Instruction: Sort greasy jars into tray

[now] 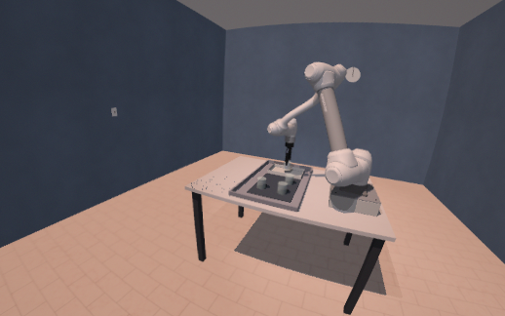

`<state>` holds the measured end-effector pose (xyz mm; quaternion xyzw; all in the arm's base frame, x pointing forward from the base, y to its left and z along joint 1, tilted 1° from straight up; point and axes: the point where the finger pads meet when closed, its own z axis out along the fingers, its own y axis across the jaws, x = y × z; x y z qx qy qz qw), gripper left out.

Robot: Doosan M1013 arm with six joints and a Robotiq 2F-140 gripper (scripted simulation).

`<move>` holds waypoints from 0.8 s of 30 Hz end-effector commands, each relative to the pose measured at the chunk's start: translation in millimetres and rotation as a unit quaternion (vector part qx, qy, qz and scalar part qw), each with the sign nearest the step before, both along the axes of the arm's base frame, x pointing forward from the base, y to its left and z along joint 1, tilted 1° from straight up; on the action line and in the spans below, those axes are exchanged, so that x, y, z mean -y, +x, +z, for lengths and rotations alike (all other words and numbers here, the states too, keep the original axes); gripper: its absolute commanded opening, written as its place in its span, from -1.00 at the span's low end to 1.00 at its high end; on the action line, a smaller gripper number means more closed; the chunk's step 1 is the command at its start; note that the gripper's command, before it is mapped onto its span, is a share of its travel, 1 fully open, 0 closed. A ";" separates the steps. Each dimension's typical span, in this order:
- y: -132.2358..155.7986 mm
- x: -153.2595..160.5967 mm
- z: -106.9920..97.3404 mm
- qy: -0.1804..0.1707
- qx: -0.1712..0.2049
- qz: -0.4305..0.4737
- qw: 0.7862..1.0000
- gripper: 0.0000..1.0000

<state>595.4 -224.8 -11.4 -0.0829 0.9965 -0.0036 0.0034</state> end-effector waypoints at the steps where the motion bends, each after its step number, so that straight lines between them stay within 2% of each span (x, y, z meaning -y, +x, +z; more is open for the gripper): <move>1: 0.0 0.0 -2.5 0.000 0.000 0.000 1.000 -1.00; 22: 0.2 0.1 -23.6 0.000 0.000 0.000 1.000 -1.00; 23: 0.2 0.1 -23.6 0.000 0.000 0.000 1.000 1.00; 24: 0.2 0.1 -23.6 0.000 0.000 0.000 1.000 1.00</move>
